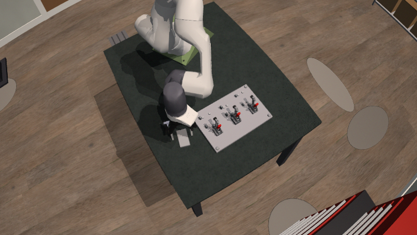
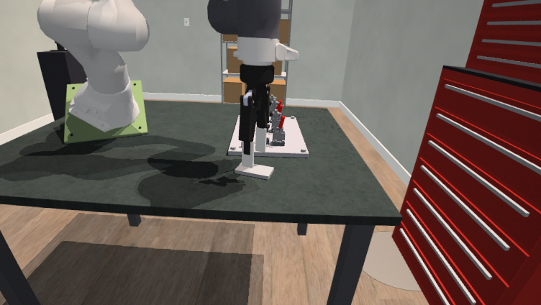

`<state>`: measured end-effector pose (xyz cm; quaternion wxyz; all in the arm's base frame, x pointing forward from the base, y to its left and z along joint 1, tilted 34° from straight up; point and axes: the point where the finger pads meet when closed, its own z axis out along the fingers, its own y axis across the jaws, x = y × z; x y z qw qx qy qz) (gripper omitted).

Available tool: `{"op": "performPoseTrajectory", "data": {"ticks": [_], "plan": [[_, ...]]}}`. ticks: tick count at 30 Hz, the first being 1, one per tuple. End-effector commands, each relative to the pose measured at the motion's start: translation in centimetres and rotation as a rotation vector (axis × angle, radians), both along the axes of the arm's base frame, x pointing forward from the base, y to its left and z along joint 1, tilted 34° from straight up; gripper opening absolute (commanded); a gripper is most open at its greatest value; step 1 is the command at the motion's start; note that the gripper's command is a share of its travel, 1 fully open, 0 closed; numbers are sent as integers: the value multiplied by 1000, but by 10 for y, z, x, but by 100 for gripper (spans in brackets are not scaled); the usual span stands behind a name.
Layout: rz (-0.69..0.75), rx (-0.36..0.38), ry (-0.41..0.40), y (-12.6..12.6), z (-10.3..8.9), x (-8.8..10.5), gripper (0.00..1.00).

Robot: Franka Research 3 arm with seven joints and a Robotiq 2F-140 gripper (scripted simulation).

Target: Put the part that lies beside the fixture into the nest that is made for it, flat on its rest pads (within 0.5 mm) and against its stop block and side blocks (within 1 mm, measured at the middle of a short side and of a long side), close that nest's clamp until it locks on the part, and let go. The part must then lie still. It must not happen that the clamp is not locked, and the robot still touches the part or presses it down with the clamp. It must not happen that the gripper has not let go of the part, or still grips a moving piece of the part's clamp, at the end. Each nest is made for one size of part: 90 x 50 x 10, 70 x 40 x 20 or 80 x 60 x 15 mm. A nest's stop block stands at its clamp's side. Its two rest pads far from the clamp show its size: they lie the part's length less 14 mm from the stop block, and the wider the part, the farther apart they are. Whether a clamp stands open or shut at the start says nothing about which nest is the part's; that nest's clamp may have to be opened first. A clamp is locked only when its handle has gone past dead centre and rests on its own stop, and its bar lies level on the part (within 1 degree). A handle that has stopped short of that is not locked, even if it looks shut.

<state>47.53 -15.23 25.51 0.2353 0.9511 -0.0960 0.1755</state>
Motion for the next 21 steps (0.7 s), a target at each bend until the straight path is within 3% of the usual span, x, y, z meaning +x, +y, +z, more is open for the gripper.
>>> {"op": "performPoseTrajectory", "data": {"ticks": [1,21], "plan": [[3,-1,-1,-1,-1,0,58],[3,-1,-1,-4,-8,3,58]]}}
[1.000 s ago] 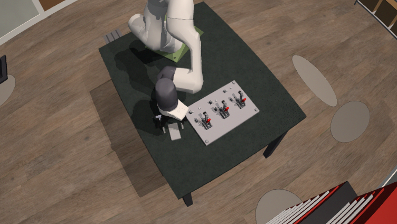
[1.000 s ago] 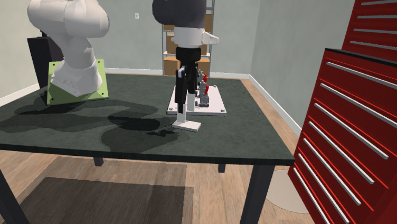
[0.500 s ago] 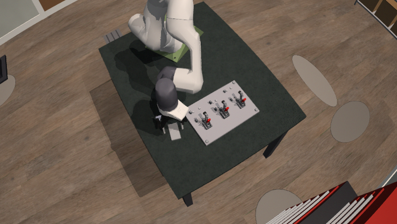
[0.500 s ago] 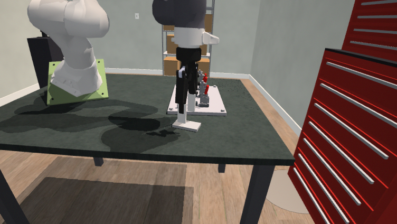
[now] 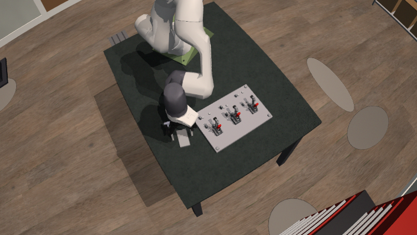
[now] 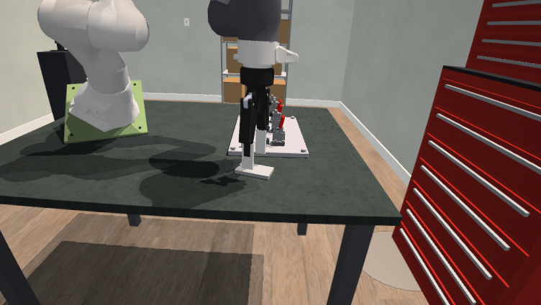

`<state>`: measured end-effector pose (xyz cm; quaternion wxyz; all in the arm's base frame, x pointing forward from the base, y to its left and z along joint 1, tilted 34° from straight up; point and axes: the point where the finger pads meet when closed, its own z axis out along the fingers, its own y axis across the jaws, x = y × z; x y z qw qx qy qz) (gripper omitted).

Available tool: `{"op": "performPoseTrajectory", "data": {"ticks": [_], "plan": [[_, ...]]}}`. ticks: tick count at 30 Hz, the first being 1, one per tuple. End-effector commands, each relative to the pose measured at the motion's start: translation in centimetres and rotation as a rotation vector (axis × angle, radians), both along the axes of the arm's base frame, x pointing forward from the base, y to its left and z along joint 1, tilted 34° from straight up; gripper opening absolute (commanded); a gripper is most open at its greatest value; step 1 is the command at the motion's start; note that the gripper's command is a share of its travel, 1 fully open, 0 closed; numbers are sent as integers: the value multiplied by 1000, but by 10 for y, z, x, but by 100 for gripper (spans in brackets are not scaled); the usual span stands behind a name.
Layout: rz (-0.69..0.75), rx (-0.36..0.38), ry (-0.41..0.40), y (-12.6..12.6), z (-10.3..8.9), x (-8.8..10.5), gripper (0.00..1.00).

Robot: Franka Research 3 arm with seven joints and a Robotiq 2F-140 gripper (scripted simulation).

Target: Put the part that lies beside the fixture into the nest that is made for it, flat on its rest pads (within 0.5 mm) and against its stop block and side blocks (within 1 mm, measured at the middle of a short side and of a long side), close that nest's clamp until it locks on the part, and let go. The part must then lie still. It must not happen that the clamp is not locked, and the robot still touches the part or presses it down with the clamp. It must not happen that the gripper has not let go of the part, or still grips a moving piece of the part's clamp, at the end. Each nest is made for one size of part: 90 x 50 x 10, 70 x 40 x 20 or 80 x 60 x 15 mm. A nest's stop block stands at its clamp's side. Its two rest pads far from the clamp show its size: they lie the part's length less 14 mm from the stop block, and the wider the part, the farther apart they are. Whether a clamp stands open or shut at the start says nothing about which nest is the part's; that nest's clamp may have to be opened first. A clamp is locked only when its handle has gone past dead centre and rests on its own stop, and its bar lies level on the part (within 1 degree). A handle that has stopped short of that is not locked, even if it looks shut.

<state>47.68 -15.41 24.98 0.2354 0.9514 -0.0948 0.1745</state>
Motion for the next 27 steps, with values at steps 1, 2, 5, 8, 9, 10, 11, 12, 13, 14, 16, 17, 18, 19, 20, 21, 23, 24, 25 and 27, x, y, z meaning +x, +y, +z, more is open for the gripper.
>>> {"op": "performPoseTrajectory", "data": {"ticks": [1,2,5,8,9,10,11,12,13,14,16,17,18,19,20,21,23,24,25,27], "plan": [[1,-1,-4,-3,-4,2,58],[1,-1,-4,-4,-6,3,58],[1,-1,-4,-6,-11,4,58],[1,-1,-4,-8,-16,6,58],[1,-1,-4,-9,-17,6,58],[1,-1,-4,-9,-18,7,58],[1,-1,-4,-10,-19,7,58],[1,-1,-4,-10,-19,7,58],[1,-1,-4,-10,-19,7,58],[1,-1,-4,-10,-20,7,58],[1,-1,-4,-11,-21,8,58],[1,-1,-4,-11,-22,8,58],[1,-1,-4,-11,-22,8,58],[1,-1,-4,-11,-22,8,58],[1,-1,-4,-11,-22,8,58],[1,-1,-4,-11,-22,8,58],[1,-1,-4,-11,-22,8,58],[1,-1,-4,-11,-22,8,58],[1,-1,-4,-11,-22,8,58],[1,-1,-4,-11,-22,8,58]]}}
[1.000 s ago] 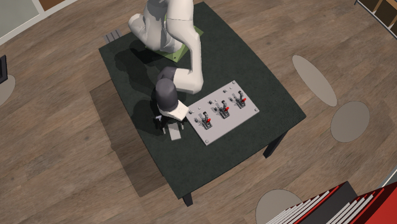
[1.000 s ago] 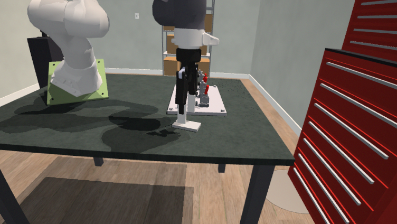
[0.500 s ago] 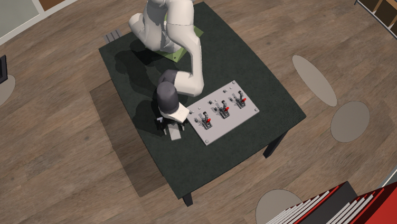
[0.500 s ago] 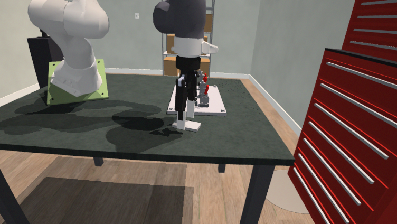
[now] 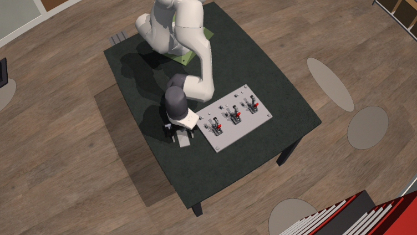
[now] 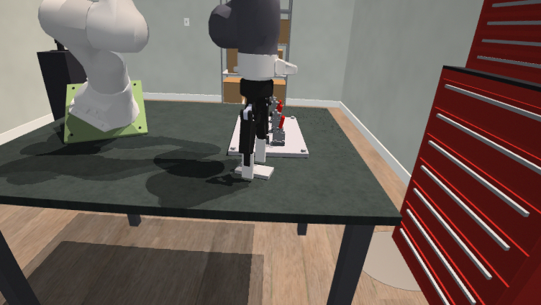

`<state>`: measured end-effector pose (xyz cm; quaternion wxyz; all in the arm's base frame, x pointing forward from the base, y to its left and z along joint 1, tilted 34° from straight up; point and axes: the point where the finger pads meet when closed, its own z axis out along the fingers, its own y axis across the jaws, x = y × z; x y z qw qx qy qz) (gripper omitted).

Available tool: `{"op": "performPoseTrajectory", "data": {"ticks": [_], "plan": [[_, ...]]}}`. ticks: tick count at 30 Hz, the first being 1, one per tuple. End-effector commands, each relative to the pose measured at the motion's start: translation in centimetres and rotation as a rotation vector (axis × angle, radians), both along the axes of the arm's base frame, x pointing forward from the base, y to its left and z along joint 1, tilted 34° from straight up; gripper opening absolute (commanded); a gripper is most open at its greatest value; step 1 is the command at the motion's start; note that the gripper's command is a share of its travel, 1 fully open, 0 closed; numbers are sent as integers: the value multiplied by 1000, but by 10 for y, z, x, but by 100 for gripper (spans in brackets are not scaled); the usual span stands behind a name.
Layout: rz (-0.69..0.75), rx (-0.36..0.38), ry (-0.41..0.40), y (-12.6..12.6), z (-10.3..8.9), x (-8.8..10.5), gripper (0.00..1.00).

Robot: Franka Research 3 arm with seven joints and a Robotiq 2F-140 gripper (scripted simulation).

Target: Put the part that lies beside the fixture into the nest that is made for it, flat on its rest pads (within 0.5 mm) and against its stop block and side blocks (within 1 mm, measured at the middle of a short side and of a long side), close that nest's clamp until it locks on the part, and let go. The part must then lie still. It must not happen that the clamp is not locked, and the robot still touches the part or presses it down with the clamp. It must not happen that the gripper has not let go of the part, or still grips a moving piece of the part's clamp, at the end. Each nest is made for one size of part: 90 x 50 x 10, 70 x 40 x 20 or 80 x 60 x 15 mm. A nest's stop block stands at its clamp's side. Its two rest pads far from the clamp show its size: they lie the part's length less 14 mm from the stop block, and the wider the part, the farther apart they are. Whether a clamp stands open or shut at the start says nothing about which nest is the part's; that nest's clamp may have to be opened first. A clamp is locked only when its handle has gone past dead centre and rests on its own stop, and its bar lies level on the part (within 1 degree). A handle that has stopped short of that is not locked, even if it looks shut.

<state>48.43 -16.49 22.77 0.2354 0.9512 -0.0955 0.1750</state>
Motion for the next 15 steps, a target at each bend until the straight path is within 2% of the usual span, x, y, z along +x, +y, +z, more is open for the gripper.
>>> {"op": "performPoseTrajectory", "data": {"ticks": [1,8,9,15], "plan": [[2,-1,-2,-1,0,1,58],[2,-1,-2,-1,0,1,58],[2,-1,-2,-1,0,1,0],[2,-1,-2,-1,0,1,0]]}}
